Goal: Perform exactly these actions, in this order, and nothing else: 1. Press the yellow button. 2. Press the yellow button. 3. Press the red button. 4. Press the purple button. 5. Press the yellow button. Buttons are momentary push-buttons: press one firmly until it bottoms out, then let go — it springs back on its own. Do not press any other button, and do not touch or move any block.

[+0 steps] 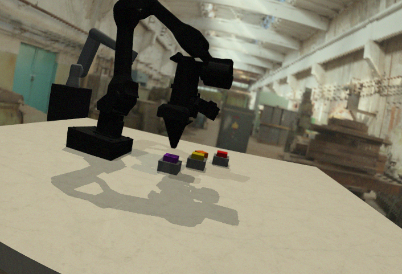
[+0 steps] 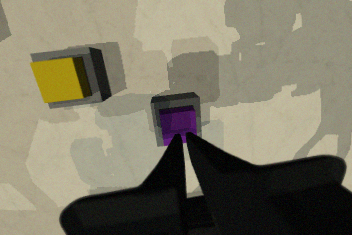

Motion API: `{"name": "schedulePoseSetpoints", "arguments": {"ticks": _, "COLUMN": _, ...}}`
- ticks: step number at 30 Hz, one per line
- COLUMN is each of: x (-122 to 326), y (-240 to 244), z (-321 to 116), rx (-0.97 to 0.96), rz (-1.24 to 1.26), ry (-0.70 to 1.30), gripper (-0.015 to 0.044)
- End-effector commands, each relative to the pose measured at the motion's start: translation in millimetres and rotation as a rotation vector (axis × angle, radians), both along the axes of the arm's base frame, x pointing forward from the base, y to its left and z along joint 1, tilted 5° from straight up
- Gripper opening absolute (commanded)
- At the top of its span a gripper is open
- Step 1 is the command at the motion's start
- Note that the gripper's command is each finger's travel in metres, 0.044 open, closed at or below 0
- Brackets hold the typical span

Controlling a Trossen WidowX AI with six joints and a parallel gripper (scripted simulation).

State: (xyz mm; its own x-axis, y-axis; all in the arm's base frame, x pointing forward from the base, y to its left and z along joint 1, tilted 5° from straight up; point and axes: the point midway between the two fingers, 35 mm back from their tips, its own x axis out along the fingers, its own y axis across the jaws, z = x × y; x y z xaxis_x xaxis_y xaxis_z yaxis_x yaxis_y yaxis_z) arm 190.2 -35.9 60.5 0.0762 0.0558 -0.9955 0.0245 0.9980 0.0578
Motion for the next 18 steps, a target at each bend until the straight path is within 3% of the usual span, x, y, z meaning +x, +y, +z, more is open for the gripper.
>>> {"name": "schedulePoseSetpoints", "arguments": {"ticks": 1, "x": 0, "y": 1, "z": -8, "rx": 0.004, "rz": -0.006, "ry": 0.005, "gripper": 0.0020}}
{"name": "schedulePoseSetpoints", "arguments": {"ticks": 18, "x": 0, "y": 2, "z": -26, "rx": 0.004, "rz": -0.006, "ry": 0.005, "gripper": 0.0020}}
